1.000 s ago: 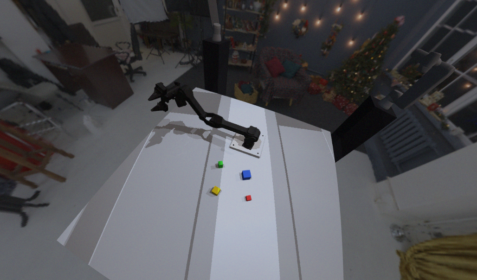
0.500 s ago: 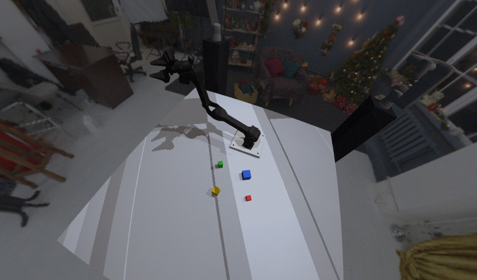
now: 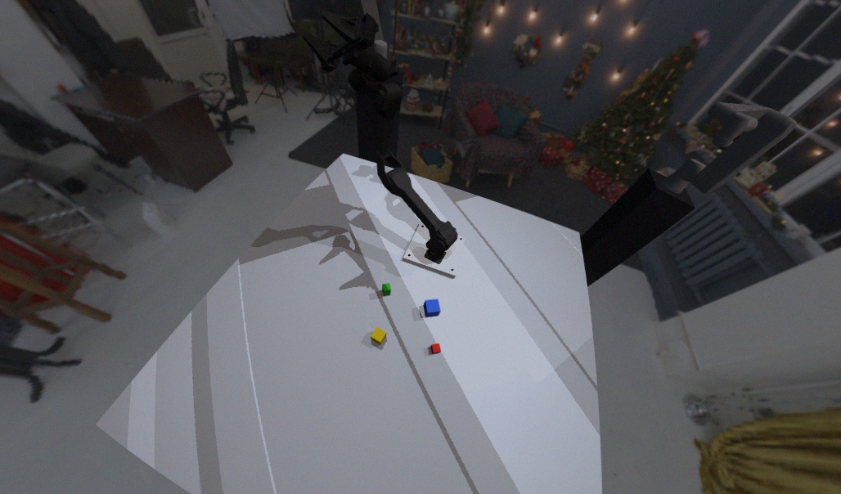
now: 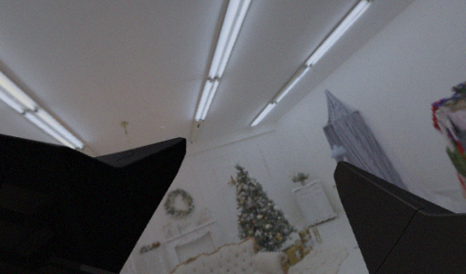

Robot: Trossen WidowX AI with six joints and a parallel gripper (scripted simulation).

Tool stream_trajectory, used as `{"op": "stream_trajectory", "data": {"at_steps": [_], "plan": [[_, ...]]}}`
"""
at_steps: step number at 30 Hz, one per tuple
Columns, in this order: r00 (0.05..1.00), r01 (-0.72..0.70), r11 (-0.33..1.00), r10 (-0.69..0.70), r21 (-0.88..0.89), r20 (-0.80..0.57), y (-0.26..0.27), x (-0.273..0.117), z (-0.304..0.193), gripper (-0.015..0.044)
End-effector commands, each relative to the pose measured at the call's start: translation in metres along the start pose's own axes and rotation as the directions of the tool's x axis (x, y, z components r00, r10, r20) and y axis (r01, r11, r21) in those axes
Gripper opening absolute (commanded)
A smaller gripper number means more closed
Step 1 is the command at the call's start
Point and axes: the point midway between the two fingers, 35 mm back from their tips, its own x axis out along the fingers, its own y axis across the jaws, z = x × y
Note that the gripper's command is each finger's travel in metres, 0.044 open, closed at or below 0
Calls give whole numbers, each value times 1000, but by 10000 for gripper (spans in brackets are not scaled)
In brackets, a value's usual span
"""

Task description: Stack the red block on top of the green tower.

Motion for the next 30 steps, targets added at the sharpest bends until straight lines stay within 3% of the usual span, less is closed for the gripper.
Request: {"op": "stream_trajectory", "data": {"at_steps": [1,7,14,23,30], "plan": [[995,-63,996,68,-60,74,59,-7,15,440],[965,-187,950,226,-251,136,169,-29,23,440],[908,-325,838,407,-439,105,284,-53,-7,440],[815,-498,610,573,-616,-91,402,-80,-105,440],[749,-600,453,608,-660,-263,446,-93,-184,440]]}}
